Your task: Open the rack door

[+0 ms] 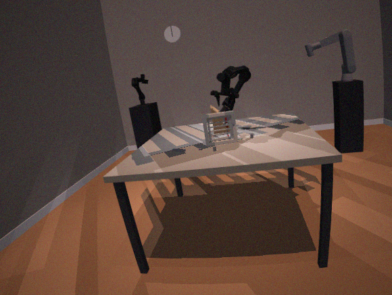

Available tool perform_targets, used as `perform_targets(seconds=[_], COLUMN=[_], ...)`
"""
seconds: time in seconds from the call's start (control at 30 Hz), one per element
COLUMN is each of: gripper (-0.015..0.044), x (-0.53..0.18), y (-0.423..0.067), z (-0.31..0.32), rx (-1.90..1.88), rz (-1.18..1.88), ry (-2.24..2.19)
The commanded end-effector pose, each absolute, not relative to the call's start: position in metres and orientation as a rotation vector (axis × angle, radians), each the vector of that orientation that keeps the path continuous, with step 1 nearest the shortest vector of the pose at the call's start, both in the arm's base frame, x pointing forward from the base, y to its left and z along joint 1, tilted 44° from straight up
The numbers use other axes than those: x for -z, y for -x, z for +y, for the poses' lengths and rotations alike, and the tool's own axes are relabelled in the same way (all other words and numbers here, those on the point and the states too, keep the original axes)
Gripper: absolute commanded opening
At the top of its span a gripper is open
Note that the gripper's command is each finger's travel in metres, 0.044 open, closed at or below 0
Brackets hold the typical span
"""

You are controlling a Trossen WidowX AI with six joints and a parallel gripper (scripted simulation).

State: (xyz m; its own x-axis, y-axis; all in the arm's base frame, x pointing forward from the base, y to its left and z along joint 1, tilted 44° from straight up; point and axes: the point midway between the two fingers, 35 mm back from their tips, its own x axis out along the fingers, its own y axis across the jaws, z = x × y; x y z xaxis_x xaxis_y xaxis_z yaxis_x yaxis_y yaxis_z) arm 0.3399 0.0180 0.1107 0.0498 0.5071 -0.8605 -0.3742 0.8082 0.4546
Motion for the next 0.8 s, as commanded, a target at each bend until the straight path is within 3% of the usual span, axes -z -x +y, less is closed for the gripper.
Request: perform_targets(seconds=[0.0,0.77], gripper=[0.0288,0.0288], x=[-0.105,-0.09], y=[-0.335,-0.327], z=[0.02,0.031], rx=[-0.732,-0.836], rz=[1.434,1.557], ry=[-0.186,-0.349])
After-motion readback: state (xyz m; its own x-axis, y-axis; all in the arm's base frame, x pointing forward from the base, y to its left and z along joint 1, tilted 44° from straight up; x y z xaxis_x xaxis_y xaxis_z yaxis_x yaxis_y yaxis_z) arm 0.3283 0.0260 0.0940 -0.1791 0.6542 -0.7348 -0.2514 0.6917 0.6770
